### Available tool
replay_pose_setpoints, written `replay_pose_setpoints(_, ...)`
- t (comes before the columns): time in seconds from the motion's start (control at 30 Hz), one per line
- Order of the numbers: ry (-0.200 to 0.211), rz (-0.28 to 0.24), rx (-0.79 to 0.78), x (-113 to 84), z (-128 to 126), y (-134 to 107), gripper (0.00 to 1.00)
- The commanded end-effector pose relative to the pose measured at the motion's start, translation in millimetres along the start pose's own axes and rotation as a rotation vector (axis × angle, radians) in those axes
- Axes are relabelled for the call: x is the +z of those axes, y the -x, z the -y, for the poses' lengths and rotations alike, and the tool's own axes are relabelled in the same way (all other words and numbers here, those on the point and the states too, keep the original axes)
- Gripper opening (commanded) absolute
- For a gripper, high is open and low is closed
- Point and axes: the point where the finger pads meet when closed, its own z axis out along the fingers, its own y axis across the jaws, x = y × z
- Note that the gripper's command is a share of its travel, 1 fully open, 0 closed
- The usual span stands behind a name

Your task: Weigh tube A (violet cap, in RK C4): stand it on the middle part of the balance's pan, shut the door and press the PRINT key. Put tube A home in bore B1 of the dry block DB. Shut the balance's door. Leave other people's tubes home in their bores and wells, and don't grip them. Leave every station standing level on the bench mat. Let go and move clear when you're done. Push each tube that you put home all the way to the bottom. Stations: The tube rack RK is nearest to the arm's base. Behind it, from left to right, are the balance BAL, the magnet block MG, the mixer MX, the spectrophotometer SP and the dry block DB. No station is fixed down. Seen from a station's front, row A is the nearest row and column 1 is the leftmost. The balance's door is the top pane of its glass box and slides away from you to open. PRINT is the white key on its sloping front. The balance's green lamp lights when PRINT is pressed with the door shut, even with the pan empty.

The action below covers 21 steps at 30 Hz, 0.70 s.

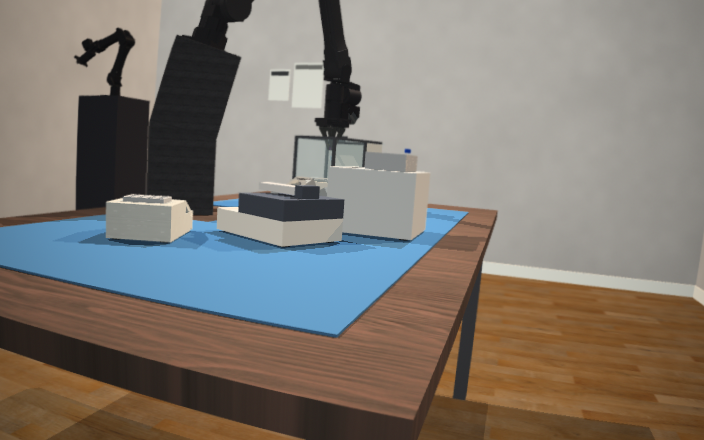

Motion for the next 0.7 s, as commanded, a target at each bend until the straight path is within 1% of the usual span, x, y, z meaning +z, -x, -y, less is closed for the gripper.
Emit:
replay_pose_setpoints(0.0,0.000,0.023,-0.004,7.6,5,14,0.09)
replay_pose_setpoints(0.07,0.001,0.011,-0.007,12.6,3,7,0.09)
replay_pose_setpoints(0.17,0.001,0.022,-0.007,16.0,3,14,0.09)
replay_pose_setpoints(0.3,0.000,0.021,-0.004,23.0,5,13,0.09)
replay_pose_setpoints(0.37,0.000,0.021,-0.004,23.0,5,13,0.09)
replay_pose_setpoints(0.4,-0.001,0.056,-0.007,5.4,4,26,0.09)
replay_pose_setpoints(0.43,-0.001,0.064,-0.006,6.9,4,28,0.09)
replay_pose_setpoints(0.5,0.001,0.021,-0.008,29.6,3,13,0.09)
replay_pose_setpoints(0.6,0.000,0.020,-0.005,35.1,4,12,0.09)
replay_pose_setpoints(0.67,0.001,0.006,-0.006,39.9,4,4,0.09)
